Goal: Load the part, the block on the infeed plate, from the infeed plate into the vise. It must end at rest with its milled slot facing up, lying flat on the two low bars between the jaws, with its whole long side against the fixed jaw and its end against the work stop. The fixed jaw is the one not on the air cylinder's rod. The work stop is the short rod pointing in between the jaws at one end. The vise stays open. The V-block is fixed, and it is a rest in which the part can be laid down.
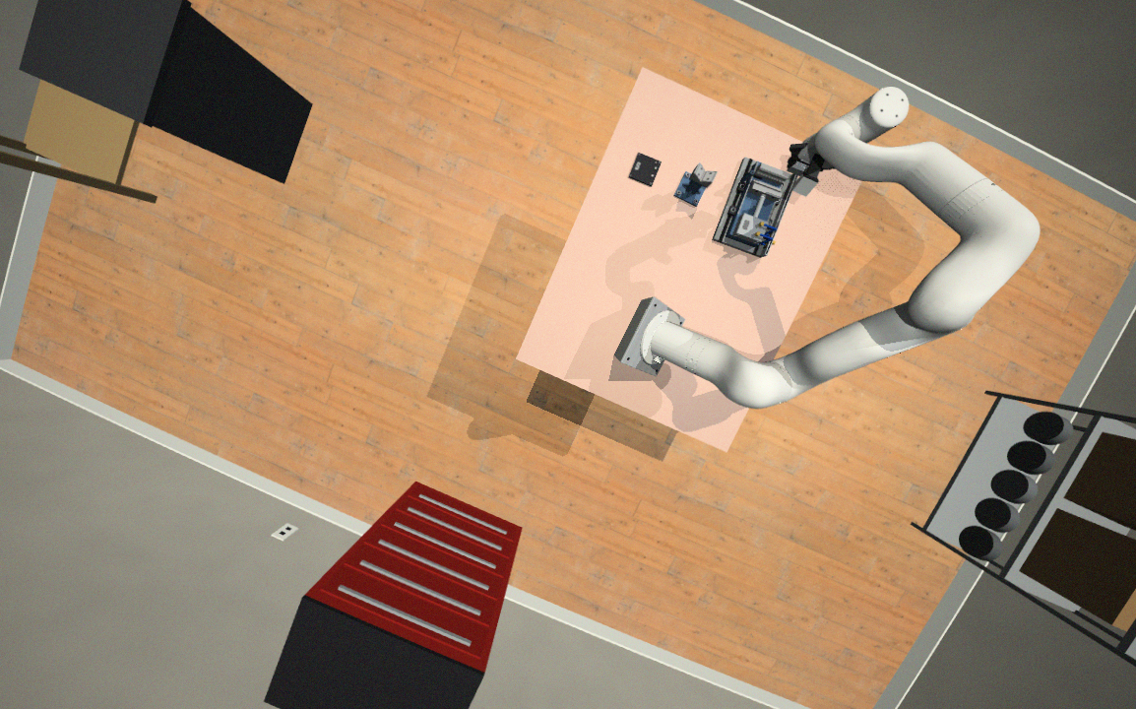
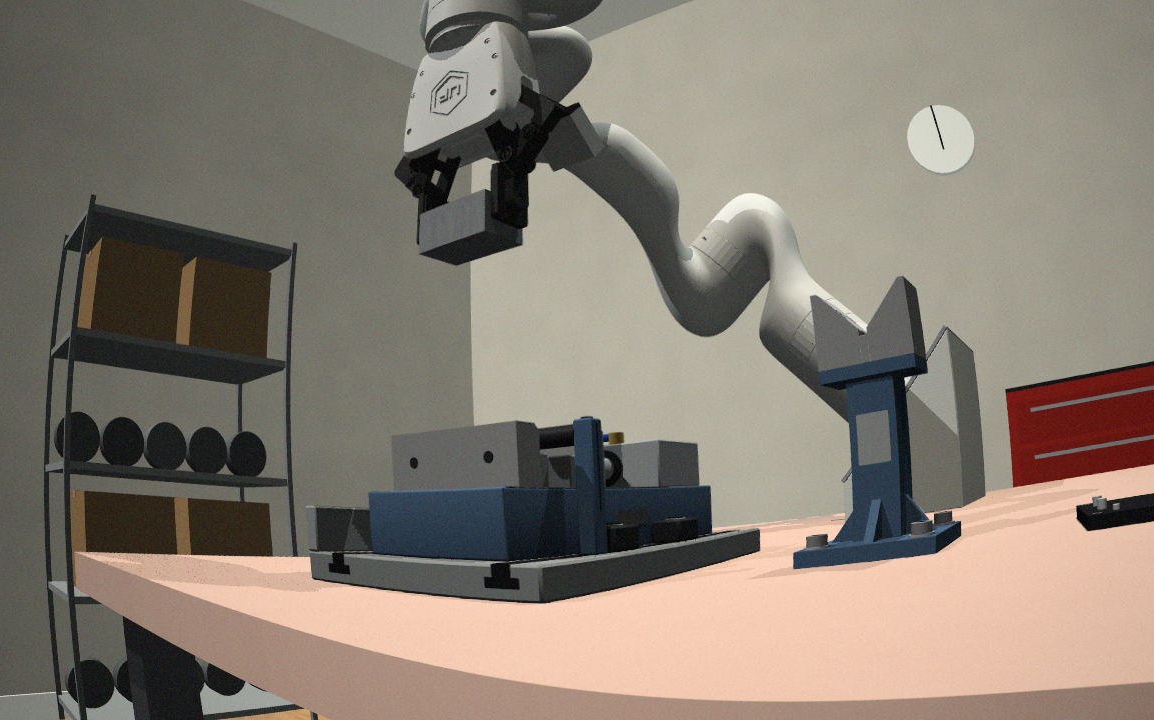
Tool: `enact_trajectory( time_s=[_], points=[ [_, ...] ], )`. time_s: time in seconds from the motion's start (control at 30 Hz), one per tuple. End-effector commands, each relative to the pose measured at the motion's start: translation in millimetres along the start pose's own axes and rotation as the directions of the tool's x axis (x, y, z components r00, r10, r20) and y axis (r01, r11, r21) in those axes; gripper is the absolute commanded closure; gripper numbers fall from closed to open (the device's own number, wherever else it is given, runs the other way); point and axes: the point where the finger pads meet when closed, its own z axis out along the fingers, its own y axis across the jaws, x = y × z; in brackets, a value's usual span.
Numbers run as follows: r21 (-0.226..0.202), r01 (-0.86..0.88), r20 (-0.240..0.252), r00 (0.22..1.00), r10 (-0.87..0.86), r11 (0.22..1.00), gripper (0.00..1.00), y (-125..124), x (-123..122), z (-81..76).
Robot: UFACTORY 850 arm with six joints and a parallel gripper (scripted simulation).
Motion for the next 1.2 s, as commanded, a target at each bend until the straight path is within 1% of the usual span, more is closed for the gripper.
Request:
enact_trajectory(
  time_s=[0.0, 0.77, 1.17],
  points=[
    [0.0, 0.001, 0.002, 1.0, -0.001, 1.0, 1.0, -0.3, -0.6, -1.0],
    [0.0, 0.002, 0.002, 1.0, -0.002, 1.0, 1.0, -0.6, -0.6, -0.8],
    [-0.001, 0.008, 0.001, 1.0, -0.008, 1.0, 1.0, -0.6, -0.7, 1.7]
  ],
)
